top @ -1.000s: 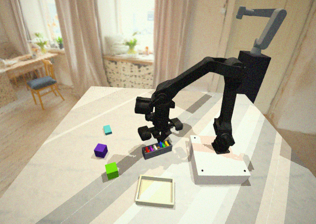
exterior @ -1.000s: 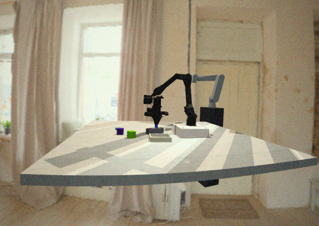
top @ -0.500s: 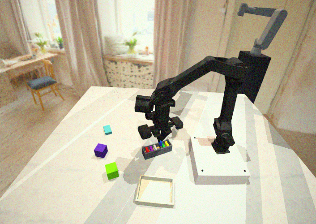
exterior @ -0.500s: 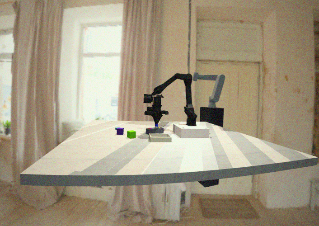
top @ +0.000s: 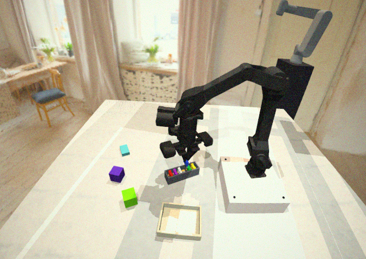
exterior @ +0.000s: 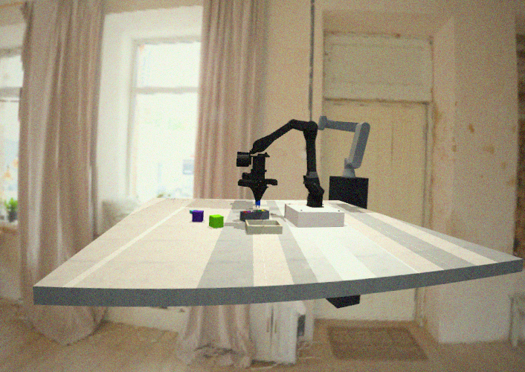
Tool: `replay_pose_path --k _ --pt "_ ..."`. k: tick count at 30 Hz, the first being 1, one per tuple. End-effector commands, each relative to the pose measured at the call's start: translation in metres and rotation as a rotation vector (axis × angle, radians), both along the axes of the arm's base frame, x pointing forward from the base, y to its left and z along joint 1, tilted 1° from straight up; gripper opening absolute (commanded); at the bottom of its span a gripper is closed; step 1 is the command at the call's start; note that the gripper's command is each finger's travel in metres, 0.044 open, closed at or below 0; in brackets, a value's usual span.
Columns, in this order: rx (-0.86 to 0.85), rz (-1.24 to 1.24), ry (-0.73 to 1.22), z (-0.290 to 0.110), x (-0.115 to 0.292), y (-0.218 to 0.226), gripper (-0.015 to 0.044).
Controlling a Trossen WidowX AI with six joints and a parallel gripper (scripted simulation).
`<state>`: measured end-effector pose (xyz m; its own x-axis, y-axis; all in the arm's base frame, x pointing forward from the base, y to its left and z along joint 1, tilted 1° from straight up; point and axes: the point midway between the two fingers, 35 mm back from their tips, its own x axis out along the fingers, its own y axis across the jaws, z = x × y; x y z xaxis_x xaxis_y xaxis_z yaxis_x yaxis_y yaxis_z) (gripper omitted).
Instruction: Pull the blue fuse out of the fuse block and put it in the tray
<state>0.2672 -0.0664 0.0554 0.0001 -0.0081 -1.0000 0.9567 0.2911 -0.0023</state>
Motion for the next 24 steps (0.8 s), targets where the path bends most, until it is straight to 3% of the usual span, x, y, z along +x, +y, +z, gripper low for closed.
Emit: replay_pose_path --k 1,10,24 --pt "0.002 0.003 -0.011 0.009 0.002 0.0 0.0" --pt "0.002 0.003 -0.011 0.011 0.004 0.003 0.0" --pt "0.01 0.003 -0.015 0.013 0.033 0.07 0.0"
